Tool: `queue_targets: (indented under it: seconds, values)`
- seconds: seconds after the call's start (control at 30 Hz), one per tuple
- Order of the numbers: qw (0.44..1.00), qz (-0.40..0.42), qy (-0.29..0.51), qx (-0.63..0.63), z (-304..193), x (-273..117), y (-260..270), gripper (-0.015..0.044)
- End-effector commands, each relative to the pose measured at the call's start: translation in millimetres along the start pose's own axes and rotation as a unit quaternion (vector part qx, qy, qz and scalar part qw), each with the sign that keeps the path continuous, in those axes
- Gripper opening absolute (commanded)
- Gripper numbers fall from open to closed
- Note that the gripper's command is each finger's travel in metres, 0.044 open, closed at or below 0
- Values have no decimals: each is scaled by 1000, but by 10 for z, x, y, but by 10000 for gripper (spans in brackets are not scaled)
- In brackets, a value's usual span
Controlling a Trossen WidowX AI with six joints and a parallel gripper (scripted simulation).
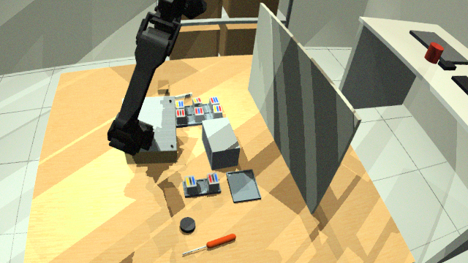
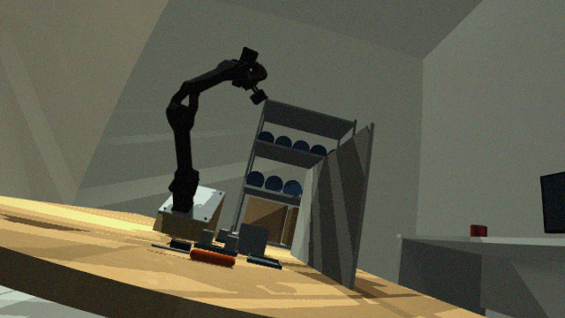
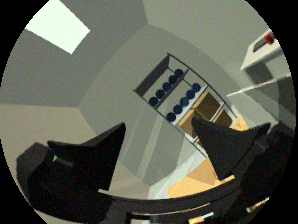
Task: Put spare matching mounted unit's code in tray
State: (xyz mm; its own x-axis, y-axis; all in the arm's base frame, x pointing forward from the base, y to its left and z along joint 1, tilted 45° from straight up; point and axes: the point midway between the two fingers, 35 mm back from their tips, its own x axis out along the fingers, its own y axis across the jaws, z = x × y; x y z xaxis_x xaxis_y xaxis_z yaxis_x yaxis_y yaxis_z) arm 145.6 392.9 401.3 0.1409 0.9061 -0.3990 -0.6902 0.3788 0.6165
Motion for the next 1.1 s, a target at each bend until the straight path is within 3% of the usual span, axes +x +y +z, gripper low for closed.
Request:
queue_targets:
  seconds: [0.0,0.2,0.43,0.63,0.8,0.97,1.07]
  values:
    - [996,-87,16,21,-6,205,-525,440]
    - [965,-249,55,56,-76,368,-1543,440]
    - [891,-427,123,91,-301,236,-2699,440]
    - [798,-557,202,111,-586,-115,-3552,440]
    - [689,-654,288,125,-866,-576,-4170,440]
    - [575,-713,381,125,-1116,-1072,-4620,440]
    - [560,-718,394,124,-1146,-1138,-4670,440]
